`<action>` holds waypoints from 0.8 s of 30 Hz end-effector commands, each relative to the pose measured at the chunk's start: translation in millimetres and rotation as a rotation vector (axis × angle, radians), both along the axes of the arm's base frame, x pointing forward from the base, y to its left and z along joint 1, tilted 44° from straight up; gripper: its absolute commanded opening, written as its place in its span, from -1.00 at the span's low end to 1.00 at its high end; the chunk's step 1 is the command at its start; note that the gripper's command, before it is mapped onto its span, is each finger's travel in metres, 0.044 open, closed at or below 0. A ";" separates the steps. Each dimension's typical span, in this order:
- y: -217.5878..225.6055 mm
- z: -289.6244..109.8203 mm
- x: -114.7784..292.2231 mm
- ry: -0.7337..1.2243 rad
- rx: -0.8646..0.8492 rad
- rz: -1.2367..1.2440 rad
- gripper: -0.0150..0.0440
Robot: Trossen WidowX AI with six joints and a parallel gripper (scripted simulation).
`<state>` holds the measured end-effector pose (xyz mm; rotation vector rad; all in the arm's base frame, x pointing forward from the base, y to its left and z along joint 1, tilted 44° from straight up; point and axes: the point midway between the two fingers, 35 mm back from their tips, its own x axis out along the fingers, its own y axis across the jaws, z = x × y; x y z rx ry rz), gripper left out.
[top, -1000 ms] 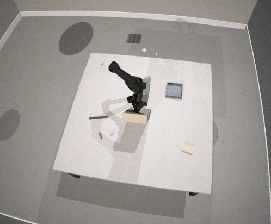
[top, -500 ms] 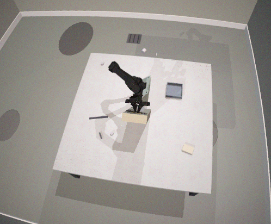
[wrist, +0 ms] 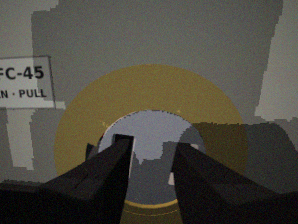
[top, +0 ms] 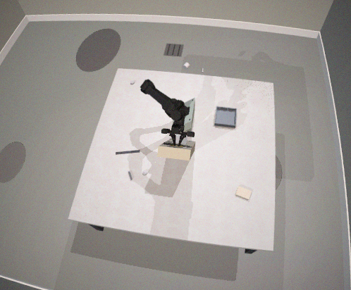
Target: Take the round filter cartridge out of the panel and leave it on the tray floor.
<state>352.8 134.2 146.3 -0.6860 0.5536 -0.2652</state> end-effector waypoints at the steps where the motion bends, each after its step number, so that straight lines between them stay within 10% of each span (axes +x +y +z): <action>1: 0.8 -1.7 0.0 0.017 -0.003 -0.004 -0.49; 24: 29.7 27.5 -59.7 -0.001 0.030 -0.021 -0.49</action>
